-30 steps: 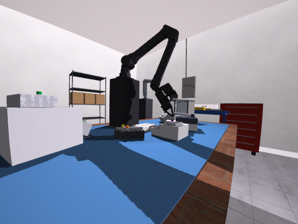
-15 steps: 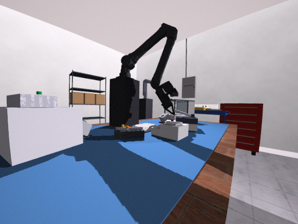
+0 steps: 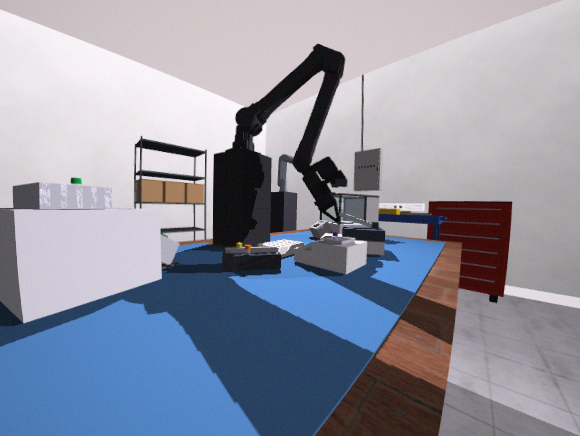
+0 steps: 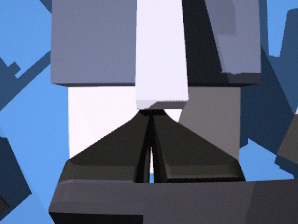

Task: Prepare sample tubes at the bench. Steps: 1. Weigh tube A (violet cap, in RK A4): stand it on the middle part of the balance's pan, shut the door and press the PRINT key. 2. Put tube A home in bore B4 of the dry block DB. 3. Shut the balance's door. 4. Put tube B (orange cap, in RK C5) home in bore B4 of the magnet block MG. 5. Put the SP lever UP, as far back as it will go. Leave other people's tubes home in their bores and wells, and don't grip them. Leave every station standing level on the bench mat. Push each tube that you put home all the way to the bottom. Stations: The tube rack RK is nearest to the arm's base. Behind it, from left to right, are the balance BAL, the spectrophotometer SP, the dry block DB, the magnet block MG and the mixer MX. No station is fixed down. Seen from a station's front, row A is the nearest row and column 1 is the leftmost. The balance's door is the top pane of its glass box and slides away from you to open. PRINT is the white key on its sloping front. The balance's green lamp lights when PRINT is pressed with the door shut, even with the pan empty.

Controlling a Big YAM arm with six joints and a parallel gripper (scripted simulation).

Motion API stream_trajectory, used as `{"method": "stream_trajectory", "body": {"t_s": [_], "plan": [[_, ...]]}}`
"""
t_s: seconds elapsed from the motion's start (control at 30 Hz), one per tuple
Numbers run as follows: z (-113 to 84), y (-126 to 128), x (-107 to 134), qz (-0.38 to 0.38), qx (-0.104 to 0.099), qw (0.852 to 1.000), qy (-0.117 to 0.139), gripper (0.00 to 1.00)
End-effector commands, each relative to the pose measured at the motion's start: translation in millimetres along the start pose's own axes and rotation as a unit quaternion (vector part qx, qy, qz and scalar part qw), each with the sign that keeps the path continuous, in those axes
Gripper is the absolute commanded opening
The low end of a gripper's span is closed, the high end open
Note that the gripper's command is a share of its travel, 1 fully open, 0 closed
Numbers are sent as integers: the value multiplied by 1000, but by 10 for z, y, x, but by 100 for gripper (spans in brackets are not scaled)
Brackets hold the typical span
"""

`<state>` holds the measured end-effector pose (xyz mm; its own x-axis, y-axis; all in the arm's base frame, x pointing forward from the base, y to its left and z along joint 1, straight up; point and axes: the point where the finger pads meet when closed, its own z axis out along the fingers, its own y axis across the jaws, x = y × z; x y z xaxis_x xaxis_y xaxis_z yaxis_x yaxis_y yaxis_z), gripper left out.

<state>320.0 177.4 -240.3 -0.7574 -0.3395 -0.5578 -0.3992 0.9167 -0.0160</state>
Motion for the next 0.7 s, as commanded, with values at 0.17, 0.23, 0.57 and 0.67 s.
{"method": "stream_trajectory", "body": {"t_s": [0.17,0.23,0.57,0.67], "plan": [[126,22,-673,6,-6,997,-78,0],[129,19,-669,6,-6,997,-78,0],[144,4,-652,6,-5,997,-78,0],[130,0,-662,7,-5,997,-78,0]]}}
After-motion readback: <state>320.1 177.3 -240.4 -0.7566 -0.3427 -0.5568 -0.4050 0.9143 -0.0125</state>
